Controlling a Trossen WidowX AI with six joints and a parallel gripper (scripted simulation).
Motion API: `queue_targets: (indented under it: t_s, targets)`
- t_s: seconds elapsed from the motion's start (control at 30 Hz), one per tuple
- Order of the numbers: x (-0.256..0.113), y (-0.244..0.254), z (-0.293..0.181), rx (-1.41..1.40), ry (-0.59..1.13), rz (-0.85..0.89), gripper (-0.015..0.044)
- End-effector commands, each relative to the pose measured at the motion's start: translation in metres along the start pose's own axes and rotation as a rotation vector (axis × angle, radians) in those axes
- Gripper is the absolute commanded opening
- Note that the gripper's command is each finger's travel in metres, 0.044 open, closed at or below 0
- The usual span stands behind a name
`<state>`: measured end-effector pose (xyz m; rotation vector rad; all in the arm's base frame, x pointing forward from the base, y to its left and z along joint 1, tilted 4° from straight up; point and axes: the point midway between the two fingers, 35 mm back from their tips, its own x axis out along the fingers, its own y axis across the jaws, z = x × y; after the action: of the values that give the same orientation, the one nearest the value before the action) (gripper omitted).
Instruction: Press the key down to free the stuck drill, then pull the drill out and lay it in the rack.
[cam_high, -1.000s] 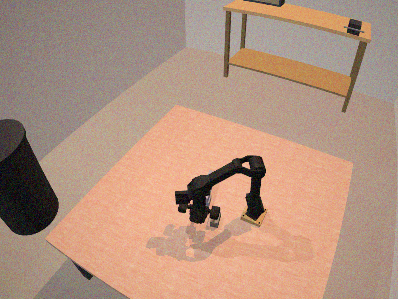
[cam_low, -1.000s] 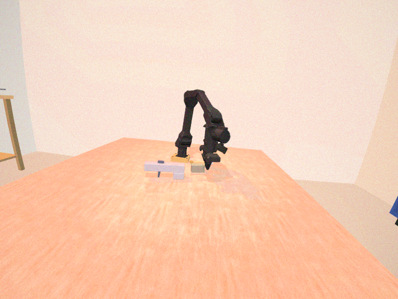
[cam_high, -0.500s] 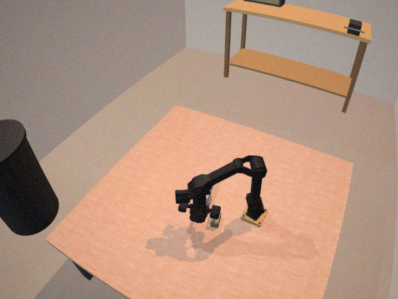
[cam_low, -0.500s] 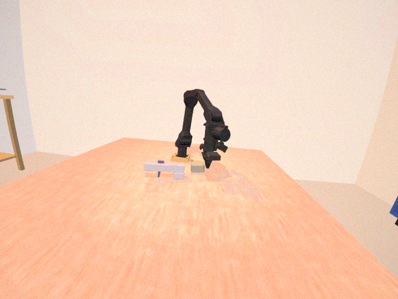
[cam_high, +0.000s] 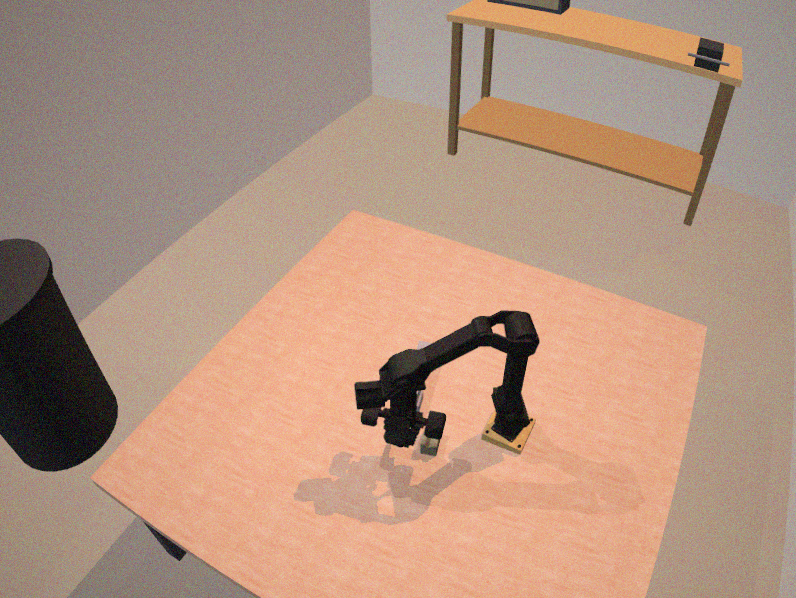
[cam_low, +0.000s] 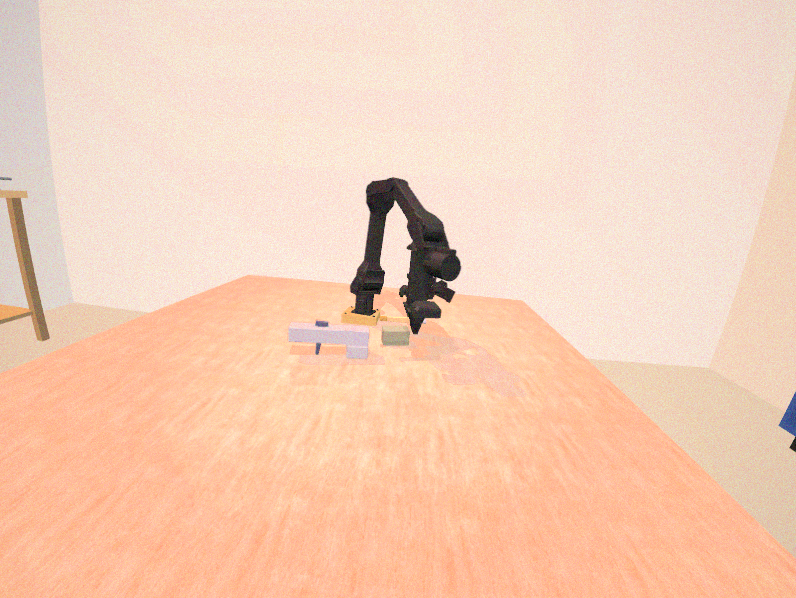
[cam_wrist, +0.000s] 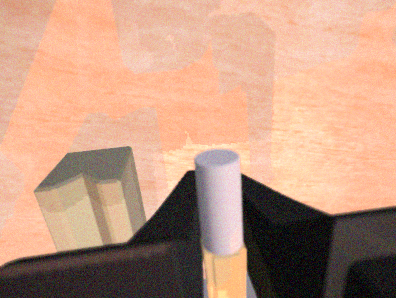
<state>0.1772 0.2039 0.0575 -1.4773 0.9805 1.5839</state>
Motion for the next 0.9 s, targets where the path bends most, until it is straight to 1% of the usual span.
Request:
queue_targets:
  t_s: [0.0,0.87]
  targets:
    - [-0.001,0.007,0.002,0.003,-0.004,-0.003,0.0]
    - [-0.003,0.053,0.011,0.003,-0.005,0.001,0.0]
